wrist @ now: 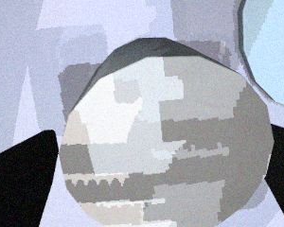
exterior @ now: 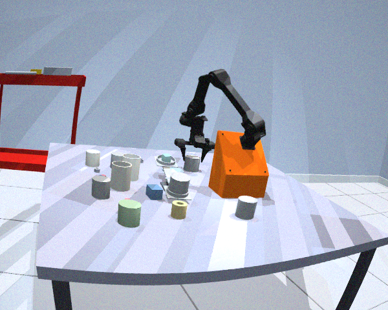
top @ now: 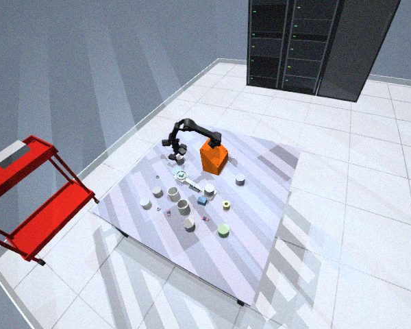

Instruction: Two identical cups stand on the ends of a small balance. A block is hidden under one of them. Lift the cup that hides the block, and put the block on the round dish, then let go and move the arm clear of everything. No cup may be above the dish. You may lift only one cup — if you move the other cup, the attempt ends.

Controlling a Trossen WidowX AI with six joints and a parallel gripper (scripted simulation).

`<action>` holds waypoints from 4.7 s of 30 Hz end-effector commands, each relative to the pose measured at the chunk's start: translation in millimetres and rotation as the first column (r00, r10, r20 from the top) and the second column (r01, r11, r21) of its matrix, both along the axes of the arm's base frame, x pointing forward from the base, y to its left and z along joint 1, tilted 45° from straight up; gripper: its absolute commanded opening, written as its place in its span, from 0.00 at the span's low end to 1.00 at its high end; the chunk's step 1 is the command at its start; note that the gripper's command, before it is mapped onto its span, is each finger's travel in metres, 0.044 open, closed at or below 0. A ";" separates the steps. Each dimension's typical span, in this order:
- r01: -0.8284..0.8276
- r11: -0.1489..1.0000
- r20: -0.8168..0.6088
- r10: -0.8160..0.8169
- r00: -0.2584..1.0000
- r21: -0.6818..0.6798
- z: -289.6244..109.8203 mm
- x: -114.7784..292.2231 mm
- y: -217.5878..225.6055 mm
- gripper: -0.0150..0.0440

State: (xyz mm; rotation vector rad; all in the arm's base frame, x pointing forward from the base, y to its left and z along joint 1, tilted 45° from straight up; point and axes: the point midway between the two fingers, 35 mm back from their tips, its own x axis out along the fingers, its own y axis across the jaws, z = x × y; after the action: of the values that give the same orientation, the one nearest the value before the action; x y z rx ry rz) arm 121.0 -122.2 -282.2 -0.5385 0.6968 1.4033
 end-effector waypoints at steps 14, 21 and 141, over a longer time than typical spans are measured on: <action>0.097 0.992 -0.122 -0.106 0.987 -0.081 33.3 20.5 -39.4 0.69; 0.268 0.957 -0.264 -0.288 0.921 -0.109 43.8 36.3 -38.9 0.69; 0.269 -0.011 -0.263 -0.168 -0.950 -0.963 133.0 179.6 79.0 0.44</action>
State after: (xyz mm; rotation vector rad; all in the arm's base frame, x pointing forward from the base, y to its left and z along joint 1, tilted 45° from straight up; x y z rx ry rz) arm 300.5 -44.5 -148.9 1.6473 1.7108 -0.5385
